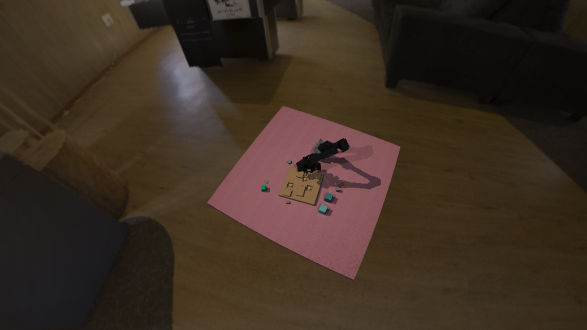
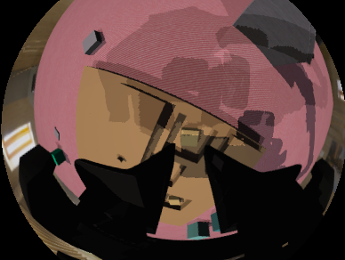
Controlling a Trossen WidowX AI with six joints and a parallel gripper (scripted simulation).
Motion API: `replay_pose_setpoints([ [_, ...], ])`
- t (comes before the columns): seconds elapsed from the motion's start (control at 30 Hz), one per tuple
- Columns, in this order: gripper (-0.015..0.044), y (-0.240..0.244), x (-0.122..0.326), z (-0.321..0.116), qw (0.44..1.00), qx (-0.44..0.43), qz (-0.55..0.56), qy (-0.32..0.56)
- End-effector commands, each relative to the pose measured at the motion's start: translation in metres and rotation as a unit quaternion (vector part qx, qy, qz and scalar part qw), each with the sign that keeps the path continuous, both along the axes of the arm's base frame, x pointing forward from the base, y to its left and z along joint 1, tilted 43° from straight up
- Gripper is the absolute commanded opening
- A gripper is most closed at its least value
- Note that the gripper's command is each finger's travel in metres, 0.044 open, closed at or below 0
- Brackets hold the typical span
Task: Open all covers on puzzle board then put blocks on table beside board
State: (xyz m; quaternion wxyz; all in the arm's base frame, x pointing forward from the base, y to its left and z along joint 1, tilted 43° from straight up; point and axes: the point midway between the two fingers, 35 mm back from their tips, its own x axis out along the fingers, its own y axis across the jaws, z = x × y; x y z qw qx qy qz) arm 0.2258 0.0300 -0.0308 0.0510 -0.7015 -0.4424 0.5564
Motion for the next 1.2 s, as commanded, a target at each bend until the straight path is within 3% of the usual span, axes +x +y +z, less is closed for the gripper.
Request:
replay_pose_setpoints([
  [0.0,0.0144,0.004,-0.002,-0.003,1.000,0.002,0.000,0.004],
  [1.17,0.0144,0.019,-0.002,-0.020,1.000,0.003,0.000,0.004],
])
